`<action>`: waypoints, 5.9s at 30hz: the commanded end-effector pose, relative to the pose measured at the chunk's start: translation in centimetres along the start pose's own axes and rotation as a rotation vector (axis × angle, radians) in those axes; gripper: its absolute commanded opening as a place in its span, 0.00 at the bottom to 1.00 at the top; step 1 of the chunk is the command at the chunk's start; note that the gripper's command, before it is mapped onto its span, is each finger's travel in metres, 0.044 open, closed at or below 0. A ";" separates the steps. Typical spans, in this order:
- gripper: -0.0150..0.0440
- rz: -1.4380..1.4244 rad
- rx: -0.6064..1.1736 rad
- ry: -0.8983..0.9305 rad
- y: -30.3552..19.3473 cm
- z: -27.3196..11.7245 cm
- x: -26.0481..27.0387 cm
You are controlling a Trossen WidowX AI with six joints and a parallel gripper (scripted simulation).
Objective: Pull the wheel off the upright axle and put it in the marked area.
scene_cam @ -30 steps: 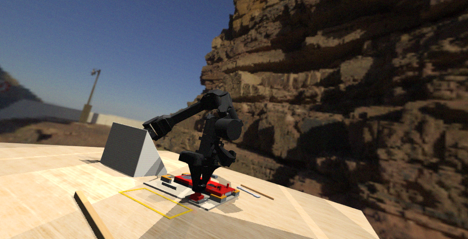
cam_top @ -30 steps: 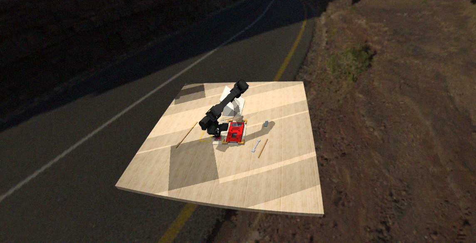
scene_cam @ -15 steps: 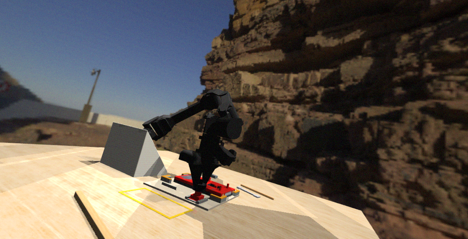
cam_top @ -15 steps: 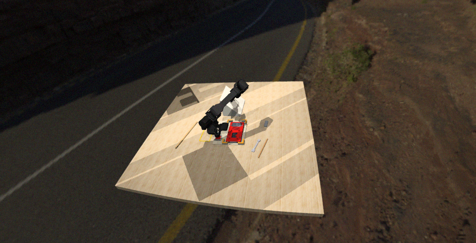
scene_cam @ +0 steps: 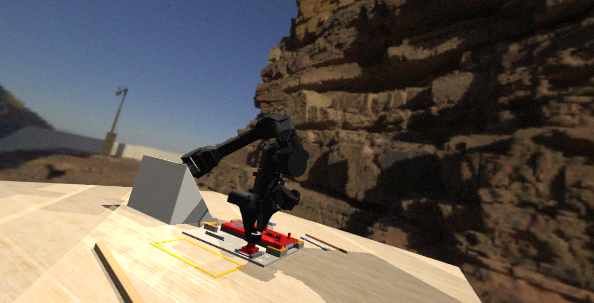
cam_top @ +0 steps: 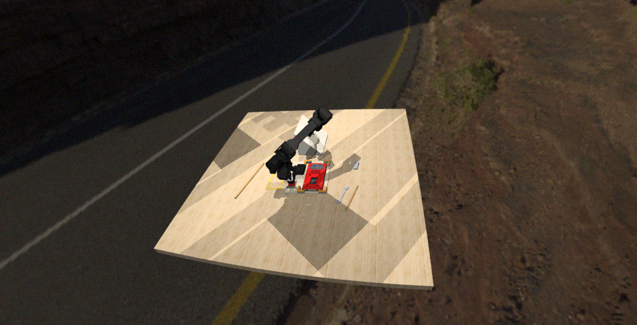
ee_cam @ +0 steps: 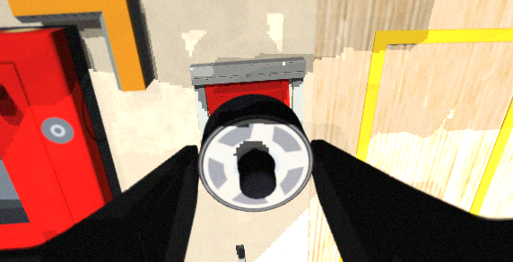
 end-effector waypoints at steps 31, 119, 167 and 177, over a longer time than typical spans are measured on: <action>0.25 0.007 -0.005 -0.002 -0.1 -1.6 -0.1; 0.25 0.010 -0.005 -0.007 -8.1 -6.5 -8.8; 0.76 0.010 -0.005 -0.006 -8.1 -2.7 -8.9; 1.00 0.015 -0.006 -0.011 -12.7 -5.7 -5.8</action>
Point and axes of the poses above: the point midway between the two fingers, 35 mm back from their tips, its own z axis out along the fingers, its own x axis across the jaws, y = z × x, the point moved 9 cm from there along -z, back along the fingers, and after that the axes turned 11 degrees about -z, right-handed, at the moved point
